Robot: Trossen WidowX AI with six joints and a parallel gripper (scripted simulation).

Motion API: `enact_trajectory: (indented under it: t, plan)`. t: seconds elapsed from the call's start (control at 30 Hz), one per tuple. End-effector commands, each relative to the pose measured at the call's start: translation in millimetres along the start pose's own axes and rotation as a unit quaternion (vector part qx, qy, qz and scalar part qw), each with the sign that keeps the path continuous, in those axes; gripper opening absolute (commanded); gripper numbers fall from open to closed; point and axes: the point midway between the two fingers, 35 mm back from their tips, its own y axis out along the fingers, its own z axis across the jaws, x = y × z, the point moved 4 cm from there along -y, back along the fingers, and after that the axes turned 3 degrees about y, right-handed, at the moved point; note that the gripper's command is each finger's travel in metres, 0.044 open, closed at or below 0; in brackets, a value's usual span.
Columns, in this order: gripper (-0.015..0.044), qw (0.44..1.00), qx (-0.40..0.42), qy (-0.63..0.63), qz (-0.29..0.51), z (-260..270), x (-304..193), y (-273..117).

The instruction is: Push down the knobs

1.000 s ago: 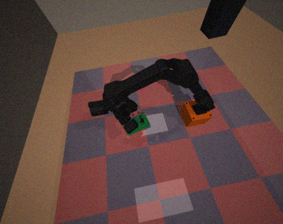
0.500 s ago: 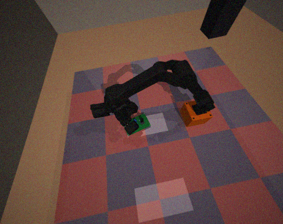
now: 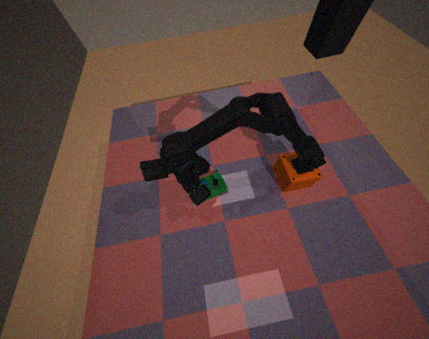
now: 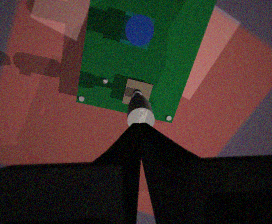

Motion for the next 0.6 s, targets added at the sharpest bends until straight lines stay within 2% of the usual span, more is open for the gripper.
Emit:
enact_trajectory:
  t: [0.0, 0.57]
  plan:
    - [0.0, 1.0, -0.004, 0.003, -0.004, -1.0, 1.1, 5.9]
    - [0.0, 1.0, -0.004, 0.003, -0.004, -1.0, 1.1, 5.8]
